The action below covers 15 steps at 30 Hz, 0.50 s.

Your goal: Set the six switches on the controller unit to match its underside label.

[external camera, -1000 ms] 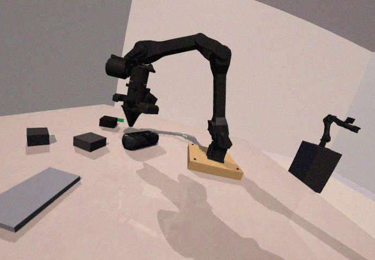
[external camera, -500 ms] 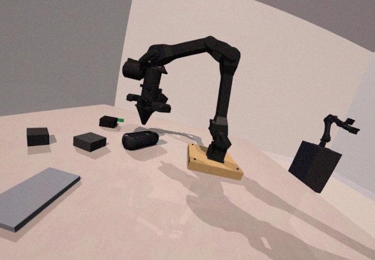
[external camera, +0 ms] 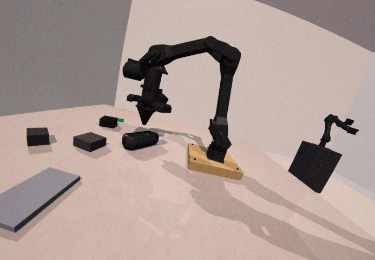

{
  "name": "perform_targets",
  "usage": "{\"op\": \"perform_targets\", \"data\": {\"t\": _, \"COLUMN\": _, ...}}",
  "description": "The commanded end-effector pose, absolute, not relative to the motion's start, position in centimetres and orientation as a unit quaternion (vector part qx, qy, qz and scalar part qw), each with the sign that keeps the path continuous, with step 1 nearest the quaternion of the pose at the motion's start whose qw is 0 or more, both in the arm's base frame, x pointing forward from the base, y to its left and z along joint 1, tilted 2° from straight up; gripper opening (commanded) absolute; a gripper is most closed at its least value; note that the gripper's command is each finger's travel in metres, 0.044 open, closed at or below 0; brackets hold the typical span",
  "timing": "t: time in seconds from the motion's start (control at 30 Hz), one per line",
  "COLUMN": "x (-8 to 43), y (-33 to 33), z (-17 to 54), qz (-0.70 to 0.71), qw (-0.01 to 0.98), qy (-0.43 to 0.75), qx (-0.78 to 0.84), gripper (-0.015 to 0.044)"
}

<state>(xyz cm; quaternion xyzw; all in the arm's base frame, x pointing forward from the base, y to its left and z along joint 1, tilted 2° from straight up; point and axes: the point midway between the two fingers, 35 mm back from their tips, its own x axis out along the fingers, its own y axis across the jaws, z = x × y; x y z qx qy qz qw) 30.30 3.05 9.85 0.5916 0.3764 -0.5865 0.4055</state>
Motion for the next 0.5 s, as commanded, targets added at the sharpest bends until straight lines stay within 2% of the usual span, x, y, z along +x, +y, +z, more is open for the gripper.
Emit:
{"op": "perform_targets", "data": {"t": 0.0, "x": 30.3, "y": 3.0, "z": 9.9, "qz": -0.585, "qw": 0.408, "qy": 0.377, "qx": 0.590, "gripper": 0.0000}}
{"op": "perform_targets", "data": {"t": 0.1, "x": 30.5, "y": 2.9, "z": 9.8, "qz": -0.585, "qw": 0.408, "qy": 0.377, "qx": 0.590, "gripper": 0.0000}}
{"op": "perform_targets", "data": {"t": 0.27, "x": 34.3, "y": 1.3, "z": 7.3, "qz": -0.585, "qw": 0.409, "qy": 0.376, "qx": 0.591, "gripper": 0.0000}}
{"op": "perform_targets", "data": {"t": 0.47, "x": 34.5, "y": 1.2, "z": 7.2, "qz": -0.584, "qw": 0.409, "qy": 0.376, "qx": 0.591, "gripper": 0.0000}}
